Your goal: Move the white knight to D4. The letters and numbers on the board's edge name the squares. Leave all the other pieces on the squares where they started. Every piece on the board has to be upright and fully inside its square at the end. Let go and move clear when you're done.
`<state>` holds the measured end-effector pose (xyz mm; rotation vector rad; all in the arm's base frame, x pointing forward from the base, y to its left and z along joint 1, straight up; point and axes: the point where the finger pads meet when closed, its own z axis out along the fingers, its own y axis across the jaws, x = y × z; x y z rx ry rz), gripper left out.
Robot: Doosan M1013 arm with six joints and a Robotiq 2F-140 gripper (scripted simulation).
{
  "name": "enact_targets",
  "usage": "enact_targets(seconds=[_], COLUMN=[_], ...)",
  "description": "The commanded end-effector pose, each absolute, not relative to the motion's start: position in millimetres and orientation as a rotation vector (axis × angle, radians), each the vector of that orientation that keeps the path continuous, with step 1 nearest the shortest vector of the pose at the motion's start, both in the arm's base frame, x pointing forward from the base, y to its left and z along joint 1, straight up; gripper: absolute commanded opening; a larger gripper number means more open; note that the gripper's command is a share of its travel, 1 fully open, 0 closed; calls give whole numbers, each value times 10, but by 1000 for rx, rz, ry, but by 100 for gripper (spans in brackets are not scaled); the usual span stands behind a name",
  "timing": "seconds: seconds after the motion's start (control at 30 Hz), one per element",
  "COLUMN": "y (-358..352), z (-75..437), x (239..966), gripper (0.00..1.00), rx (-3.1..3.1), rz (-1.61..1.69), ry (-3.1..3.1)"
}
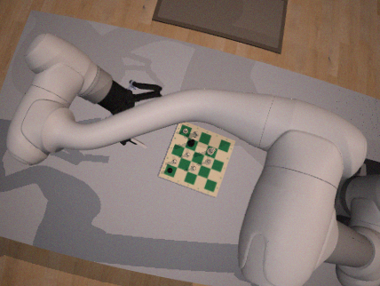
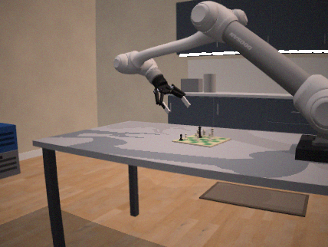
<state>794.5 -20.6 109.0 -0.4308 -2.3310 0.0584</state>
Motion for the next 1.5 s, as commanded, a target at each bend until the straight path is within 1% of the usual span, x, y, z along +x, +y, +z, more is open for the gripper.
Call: enact_targets(seconds=[0.0,0.33,0.83,1.47], y=[-296,-403,-564,-569], z=[1122,1159,1212,1213], x=[7736,7414,6599,6560], gripper=[100,100,100,100], rx=[-560,-725,-1081,-1098], rz=[65,61,-2,-6], ry=[-2489,-2650,-2936,-2947])
